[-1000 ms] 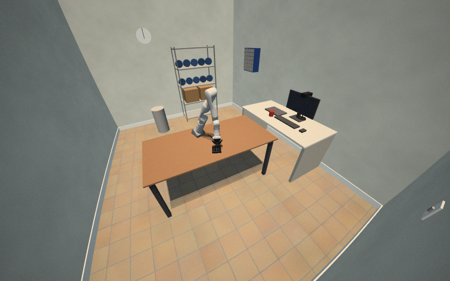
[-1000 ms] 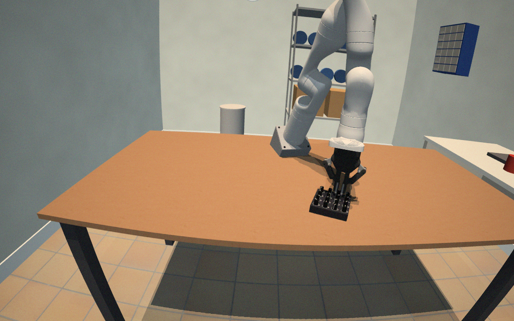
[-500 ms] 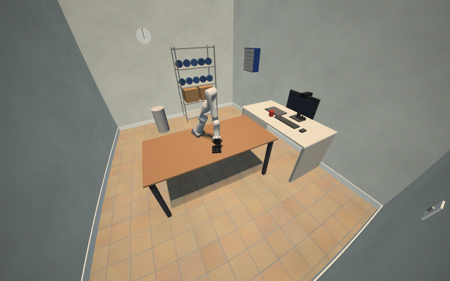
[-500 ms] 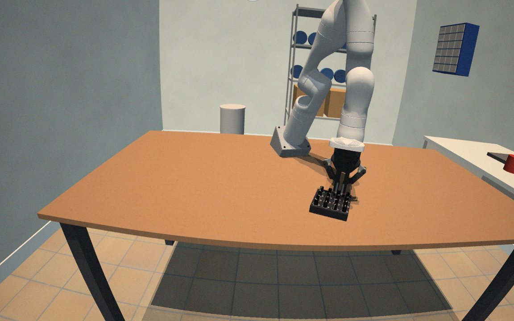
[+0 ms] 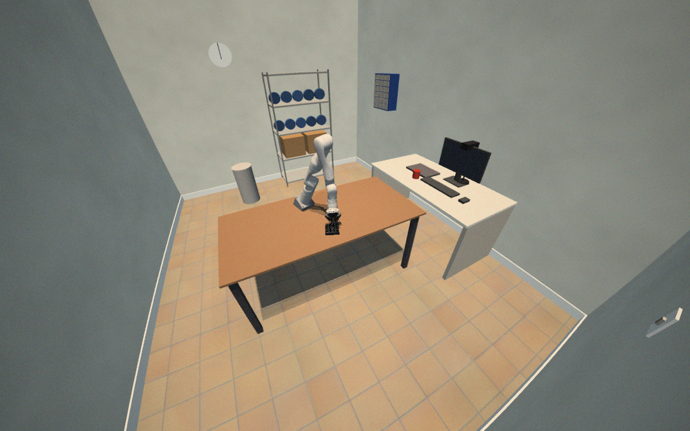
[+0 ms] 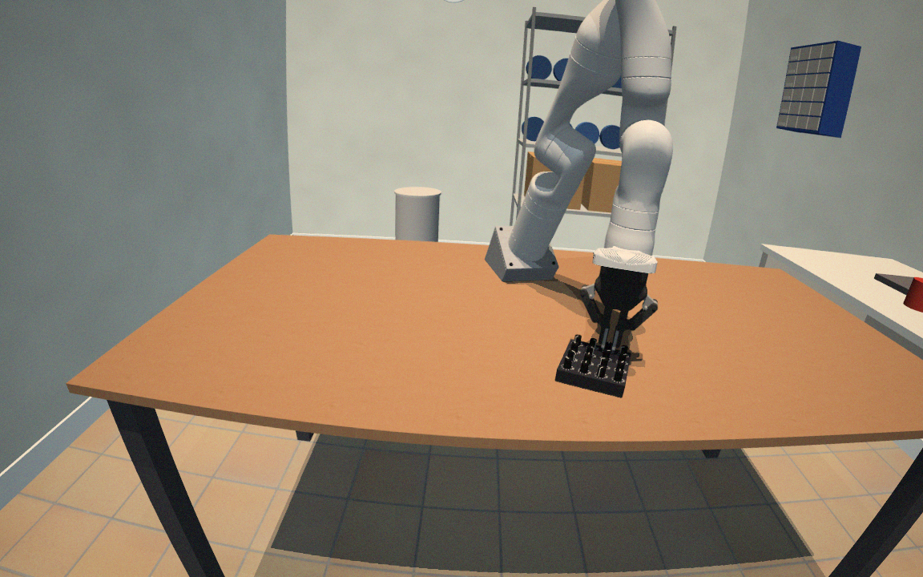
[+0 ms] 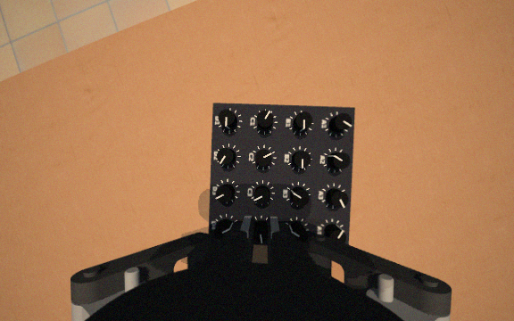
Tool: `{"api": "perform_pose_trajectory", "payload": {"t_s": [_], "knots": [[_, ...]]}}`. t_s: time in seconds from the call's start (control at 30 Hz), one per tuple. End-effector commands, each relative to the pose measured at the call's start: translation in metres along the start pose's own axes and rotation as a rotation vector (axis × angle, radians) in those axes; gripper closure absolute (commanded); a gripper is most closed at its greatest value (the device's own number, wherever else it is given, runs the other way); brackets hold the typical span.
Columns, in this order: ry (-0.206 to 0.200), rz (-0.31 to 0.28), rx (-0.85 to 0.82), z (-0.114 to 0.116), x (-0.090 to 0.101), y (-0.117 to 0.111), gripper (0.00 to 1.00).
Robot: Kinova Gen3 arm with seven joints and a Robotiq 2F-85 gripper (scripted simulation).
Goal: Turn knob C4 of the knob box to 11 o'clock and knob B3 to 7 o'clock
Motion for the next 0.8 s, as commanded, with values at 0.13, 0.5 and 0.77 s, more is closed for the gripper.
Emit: {"api": "perform_pose_trajectory", "payload": {"t_s": [0.13,0.5,0.77], "knots": [[-0.002,-0.005,0.028,-0.0002,-0.0003,0.0012,0.92],[-0.002,-0.005,0.13,-0.0002,-0.0003,0.0012,0.92],[-0.003,-0.005,0.202,-0.0002,-0.0003,0.0012,0.92]]}}
Point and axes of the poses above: the point where the finger pads meet when closed, its own x axis back along the fingers, its own z axis across the jaws, y = z × x, the point moved 9 cm from there along x, back along the fingers, and after that the axes turned 2 degrees about x, right-handed, at the moved point
